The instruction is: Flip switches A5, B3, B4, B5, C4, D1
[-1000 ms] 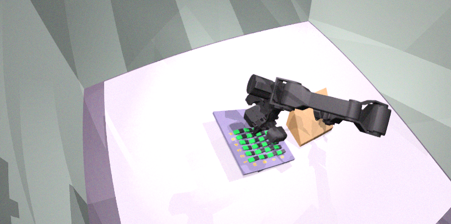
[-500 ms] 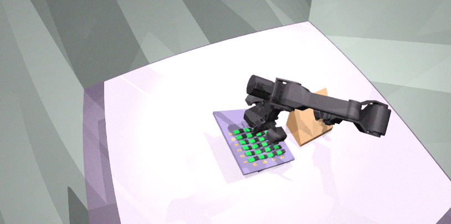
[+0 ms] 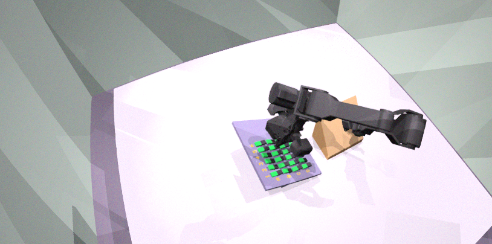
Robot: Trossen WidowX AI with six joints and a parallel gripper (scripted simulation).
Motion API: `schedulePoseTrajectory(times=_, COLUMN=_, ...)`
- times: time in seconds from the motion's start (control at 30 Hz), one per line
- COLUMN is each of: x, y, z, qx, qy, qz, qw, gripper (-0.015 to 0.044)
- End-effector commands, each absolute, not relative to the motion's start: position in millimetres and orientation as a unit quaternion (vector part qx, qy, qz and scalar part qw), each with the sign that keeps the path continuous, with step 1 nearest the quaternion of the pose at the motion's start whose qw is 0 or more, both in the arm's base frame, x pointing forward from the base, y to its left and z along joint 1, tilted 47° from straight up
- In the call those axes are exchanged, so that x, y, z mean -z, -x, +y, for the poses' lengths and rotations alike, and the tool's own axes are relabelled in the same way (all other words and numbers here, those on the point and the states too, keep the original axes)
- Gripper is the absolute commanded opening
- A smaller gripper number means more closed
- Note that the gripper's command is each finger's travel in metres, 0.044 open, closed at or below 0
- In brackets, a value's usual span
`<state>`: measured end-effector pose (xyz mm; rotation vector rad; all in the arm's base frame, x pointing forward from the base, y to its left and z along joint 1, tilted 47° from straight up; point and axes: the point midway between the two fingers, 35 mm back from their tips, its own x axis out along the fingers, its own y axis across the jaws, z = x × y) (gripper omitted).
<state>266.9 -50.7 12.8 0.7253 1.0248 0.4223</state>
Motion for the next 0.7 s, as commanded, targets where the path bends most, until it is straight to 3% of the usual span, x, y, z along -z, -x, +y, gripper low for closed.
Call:
schedulePoseTrajectory(times=0.0, x=-12.1, y=-267.3, z=-49.7, qx=-0.197, qy=-0.339, qz=0.476, qw=0.788, gripper=0.0)
schedulePoseTrajectory(times=0.67, x=-15.4, y=-265.4, z=-55.3, qx=-0.195, qy=-0.335, qz=0.478, qw=0.788, gripper=0.0)
